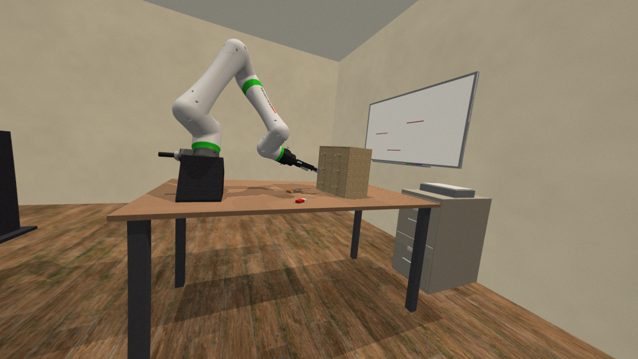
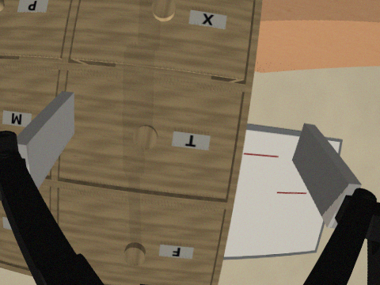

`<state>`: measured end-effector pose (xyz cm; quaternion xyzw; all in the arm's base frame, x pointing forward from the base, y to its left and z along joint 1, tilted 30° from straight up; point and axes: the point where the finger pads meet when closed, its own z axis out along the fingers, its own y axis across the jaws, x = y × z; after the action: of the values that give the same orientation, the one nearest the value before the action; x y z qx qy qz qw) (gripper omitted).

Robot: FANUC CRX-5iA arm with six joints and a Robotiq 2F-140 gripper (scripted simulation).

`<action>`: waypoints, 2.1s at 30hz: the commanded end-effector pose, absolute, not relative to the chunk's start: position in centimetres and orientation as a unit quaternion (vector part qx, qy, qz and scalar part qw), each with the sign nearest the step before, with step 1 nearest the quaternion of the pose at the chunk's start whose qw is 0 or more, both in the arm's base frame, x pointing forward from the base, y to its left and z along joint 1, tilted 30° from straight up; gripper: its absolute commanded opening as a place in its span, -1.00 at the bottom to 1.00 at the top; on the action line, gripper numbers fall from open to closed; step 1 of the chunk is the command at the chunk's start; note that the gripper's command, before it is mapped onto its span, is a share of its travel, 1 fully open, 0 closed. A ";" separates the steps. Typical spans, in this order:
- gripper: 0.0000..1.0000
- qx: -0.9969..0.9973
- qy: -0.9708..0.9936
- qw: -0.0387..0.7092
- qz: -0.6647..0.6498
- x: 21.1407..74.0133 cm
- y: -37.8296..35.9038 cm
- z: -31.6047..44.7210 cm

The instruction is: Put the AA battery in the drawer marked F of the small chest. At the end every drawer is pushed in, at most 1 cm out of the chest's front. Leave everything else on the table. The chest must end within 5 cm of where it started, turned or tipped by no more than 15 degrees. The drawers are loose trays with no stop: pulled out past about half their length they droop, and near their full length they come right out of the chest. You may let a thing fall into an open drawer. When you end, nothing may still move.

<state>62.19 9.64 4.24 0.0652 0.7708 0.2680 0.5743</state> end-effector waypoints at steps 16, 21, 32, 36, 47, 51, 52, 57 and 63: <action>1.00 0.065 0.771 0.574 0.268 62.2 9.6 4.2; 1.00 0.065 0.771 0.574 0.268 62.2 9.6 4.2; 1.00 0.065 0.771 0.574 0.268 62.2 9.6 4.2; 1.00 0.065 0.771 0.574 0.268 62.2 9.6 4.2; 1.00 0.065 0.771 0.574 0.268 62.2 9.6 4.2; 1.00 0.065 0.771 0.574 0.268 62.2 9.6 4.2; 1.00 0.065 0.771 0.574 0.268 62.2 9.6 4.2; 1.00 0.065 0.771 0.574 0.268 62.2 9.6 4.3; 1.00 0.065 0.771 0.574 0.268 62.2 9.3 4.8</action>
<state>62.19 9.41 4.64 0.0652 0.7708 0.2679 0.5743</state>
